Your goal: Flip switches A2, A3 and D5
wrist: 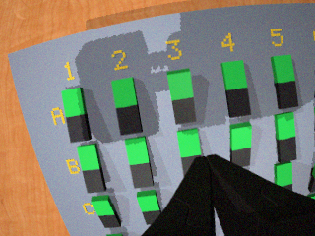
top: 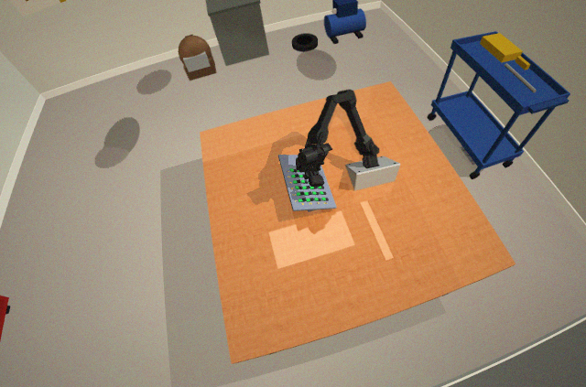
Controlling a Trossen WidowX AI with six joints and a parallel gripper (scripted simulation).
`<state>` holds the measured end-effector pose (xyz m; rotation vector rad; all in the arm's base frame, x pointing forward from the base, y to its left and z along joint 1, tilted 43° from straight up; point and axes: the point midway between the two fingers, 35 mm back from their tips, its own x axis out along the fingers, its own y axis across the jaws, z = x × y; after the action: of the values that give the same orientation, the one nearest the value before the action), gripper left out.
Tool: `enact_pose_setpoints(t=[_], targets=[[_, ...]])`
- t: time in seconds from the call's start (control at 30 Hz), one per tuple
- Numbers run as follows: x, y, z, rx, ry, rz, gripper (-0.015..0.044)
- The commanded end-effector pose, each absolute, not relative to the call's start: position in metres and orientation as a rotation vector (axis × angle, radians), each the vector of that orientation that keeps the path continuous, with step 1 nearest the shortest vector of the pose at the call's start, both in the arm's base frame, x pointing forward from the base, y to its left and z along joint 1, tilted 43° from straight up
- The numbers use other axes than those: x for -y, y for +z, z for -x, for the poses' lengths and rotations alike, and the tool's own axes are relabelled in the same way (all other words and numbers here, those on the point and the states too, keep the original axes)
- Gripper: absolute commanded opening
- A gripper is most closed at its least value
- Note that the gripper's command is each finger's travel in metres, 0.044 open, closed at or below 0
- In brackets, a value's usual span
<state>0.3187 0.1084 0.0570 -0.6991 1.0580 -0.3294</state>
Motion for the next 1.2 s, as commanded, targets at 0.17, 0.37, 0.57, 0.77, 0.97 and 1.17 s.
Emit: enact_pose_setpoints(t=[0.17,0.37,0.57,0.77,0.97,1.17], targets=[[-0.046,0.071,-0.252,-1.067,-0.329,0.711,0.0],[-0.018,0.066,-0.221,-1.071,-0.339,0.709,0.0],[-0.006,0.051,-0.231,-1.056,-0.331,0.708,0.0],[0.003,0.043,-0.236,-1.044,-0.33,0.712,0.0],[0.009,0.036,-0.24,-1.043,-0.331,0.713,0.0],[0.011,0.033,-0.243,-1.043,-0.331,0.713,0.0]])
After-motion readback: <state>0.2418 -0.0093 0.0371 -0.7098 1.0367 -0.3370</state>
